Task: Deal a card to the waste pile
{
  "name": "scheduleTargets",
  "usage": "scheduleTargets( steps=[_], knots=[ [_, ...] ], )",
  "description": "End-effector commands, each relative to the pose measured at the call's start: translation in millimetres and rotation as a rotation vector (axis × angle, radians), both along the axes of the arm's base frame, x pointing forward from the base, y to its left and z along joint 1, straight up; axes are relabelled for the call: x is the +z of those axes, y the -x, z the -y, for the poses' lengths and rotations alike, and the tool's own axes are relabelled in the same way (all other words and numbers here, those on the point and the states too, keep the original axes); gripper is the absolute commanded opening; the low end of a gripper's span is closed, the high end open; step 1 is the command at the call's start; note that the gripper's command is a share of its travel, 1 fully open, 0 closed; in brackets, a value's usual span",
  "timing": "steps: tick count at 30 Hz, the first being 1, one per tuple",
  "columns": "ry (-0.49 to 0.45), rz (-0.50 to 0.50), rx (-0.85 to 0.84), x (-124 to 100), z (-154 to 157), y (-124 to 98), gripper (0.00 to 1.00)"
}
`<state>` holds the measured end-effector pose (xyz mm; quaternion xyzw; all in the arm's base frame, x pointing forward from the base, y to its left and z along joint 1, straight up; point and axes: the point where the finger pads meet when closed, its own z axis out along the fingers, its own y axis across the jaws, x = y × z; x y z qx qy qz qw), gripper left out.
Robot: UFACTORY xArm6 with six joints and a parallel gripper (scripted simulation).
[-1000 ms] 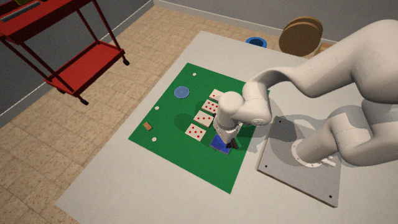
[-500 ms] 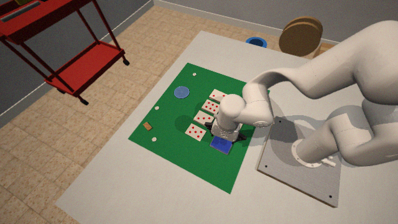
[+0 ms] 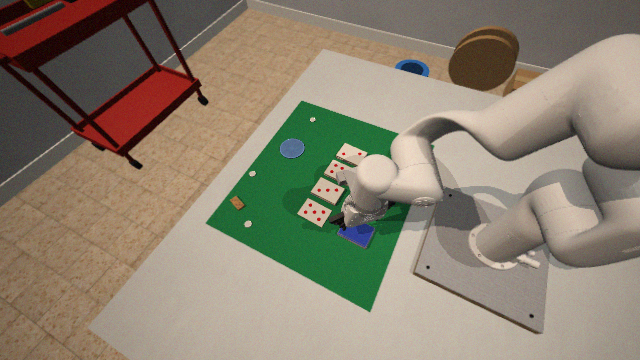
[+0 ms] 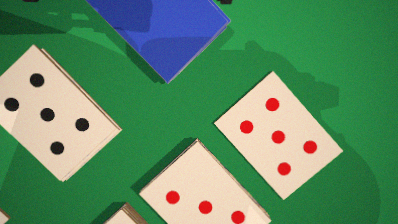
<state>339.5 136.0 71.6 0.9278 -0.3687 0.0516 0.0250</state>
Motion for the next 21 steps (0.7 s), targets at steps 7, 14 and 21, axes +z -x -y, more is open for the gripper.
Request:
scheduleTargets(
  steps=[7, 14, 21],
  knots=[
    [-0.016, -0.054, 0.457, 1.2, -0.6, -1.4, 1.00],
    [-0.050, -0.108, 0.776, 1.1, -0.6, -1.4, 0.87],
    [-0.051, -0.108, 0.776, -2.9, -0.5, -1.4, 0.87]
  ],
)
